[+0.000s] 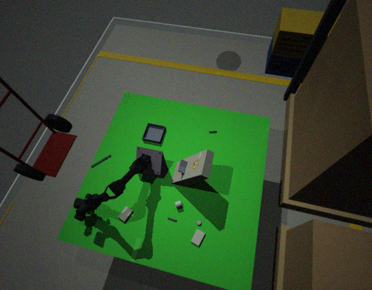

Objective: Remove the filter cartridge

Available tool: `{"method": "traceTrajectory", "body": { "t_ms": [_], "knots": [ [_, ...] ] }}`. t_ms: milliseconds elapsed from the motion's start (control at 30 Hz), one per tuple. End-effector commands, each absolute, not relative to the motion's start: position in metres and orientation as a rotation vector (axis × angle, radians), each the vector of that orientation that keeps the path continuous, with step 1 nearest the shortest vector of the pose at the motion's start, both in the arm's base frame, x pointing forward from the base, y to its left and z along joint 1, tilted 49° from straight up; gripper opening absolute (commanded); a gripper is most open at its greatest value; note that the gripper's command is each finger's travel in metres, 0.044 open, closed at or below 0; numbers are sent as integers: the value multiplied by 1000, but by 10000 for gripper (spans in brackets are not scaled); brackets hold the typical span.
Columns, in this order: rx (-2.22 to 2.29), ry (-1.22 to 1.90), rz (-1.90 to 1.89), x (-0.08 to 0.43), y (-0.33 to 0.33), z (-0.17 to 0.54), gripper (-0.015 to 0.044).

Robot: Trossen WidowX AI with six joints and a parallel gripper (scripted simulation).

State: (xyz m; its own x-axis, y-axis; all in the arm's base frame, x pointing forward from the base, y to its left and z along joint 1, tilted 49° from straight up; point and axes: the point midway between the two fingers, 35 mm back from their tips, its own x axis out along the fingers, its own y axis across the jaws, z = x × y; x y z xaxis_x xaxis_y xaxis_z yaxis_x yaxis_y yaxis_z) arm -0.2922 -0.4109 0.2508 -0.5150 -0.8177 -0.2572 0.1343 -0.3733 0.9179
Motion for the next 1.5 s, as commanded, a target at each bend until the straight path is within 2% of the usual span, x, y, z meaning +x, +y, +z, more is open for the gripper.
{"method": "traceTrajectory", "body": {
  "t_ms": [0, 367, 600, 733, 1033, 1467],
  "knots": [
    [908, -1050, -1900, -237, -425, 277, 103],
    [707, -692, -1726, -71, -443, 337, 103],
    [606, -378, -1561, 47, -427, 338, 103],
    [550, -247, -1484, 97, -414, 329, 103],
    [306, 83, -1223, 229, -344, 300, 103],
    [-56, 343, -880, 331, -217, 268, 103]
  ]
}}
